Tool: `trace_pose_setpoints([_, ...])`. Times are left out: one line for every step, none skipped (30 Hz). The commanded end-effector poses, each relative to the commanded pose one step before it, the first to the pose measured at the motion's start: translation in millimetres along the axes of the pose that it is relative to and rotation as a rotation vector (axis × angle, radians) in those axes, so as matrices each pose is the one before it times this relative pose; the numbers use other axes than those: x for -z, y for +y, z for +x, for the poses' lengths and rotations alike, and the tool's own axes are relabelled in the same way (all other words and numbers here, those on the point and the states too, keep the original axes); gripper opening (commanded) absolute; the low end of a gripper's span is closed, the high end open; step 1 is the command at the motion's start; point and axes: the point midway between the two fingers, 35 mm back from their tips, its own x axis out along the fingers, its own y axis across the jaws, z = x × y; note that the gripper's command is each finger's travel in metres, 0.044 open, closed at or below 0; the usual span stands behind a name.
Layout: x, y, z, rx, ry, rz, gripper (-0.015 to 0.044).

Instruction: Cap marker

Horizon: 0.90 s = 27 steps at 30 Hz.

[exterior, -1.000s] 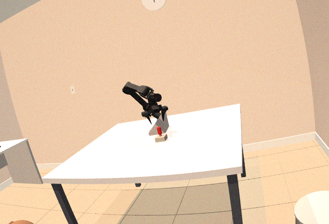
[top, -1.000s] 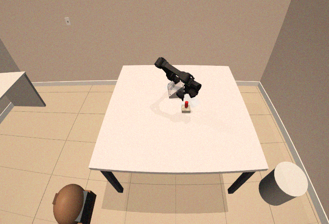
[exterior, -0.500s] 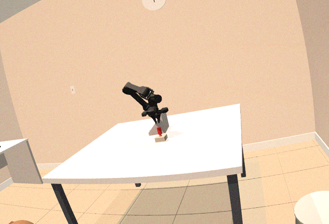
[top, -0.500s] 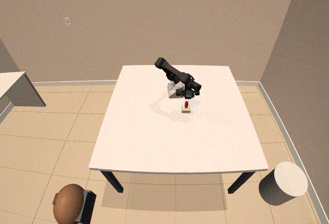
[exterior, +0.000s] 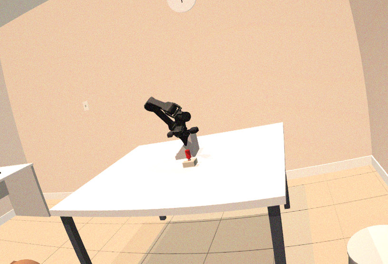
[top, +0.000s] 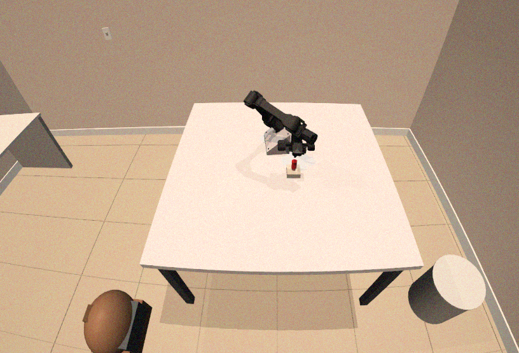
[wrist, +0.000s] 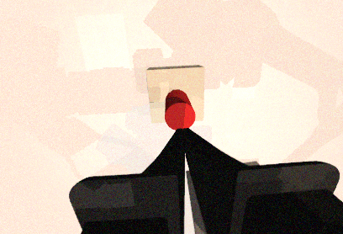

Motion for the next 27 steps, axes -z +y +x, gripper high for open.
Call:
trace_pose_setpoints([0.02, -0.39, 4.21, 0.00369, -0.00077, 0.0045, 0.0000])
trace_pose_setpoints([-0.01, 0.00, 1.39, 0.00004, -0.00002, 0.0000, 0.0000])
trace_pose_setpoints([0.00, -0.01, 1.38, 0.00005, -0.00002, 0.0000, 0.0000])
trace_pose_setpoints([-0.01, -0.02, 1.52, 0.00006, -0.00002, 0.0000, 0.0000])
trace_pose_setpoints([0.01, 0.00, 1.47, 0.00005, -0.00002, 0.0000, 0.0000])
trace_pose_setpoints([0.01, 0.00, 1.39, 0.00005, -0.00002, 0.0000, 0.0000])
trace_pose_setpoints([0.00, -0.01, 1.33, 0.00005, -0.00002, 0.0000, 0.0000])
trace_pose_setpoints([0.00, -0.01, 1.30, 0.00005, -0.00002, 0.0000, 0.0000])
trace_pose_setpoints([0.00, -0.02, 1.29, 0.00005, -0.00002, 0.0000, 0.0000])
trace_pose_setpoints([0.00, -0.01, 1.30, 0.00005, -0.00002, 0.0000, 0.0000])
trace_pose_setpoints([-0.01, -0.02, 1.31, 0.00005, -0.00002, 0.0000, 0.0000])
trace_pose_setpoints([0.00, -0.01, 1.32, 0.00005, -0.00002, 0.0000, 0.0000])
trace_pose_setpoints([0.01, 0.00, 1.32, 0.00005, -0.00002, 0.0000, 0.0000])
trace_pose_setpoints([-0.01, -0.03, 1.32, 0.00005, -0.00002, 0.0000, 0.0000])
trace_pose_setpoints([0.00, -0.02, 1.31, 0.00005, -0.00002, 0.0000, 0.0000])
trace_pose_setpoints([0.01, 0.00, 1.31, 0.00005, -0.00002, 0.0000, 0.0000])
trace_pose_setpoints([0.00, -0.01, 1.31, 0.00005, -0.00002, 0.0000, 0.0000])
trace_pose_setpoints([-0.01, -0.02, 1.30, 0.00005, -0.00002, 0.0000, 0.0000])
trace_pose_setpoints([0.00, -0.02, 1.30, 0.00005, -0.00002, 0.0000, 0.0000])
trace_pose_setpoints([0.00, -0.01, 1.31, 0.00005, -0.00002, 0.0000, 0.0000])
trace_pose_setpoints([0.00, -0.01, 1.31, 0.00005, -0.00002, 0.0000, 0.0000])
trace_pose_setpoints([0.00, -0.01, 1.31, 0.00005, -0.00002, 0.0000, 0.0000])
trace_pose_setpoints([0.00, -0.02, 1.31, 0.00005, -0.00002, 0.0000, 0.0000])
trace_pose_setpoints([0.00, -0.01, 1.31, 0.00005, -0.00002, 0.0000, 0.0000])
trace_pose_setpoints([0.01, 0.00, 1.30, 0.00005, -0.00002, 0.0000, 0.0000])
trace_pose_setpoints([0.00, -0.03, 1.32, 0.00006, -0.00002, 0.0000, 0.0000])
trace_pose_setpoints([-0.11, 0.04, 1.34, 0.00006, -0.00002, 0.0000, 0.0000])
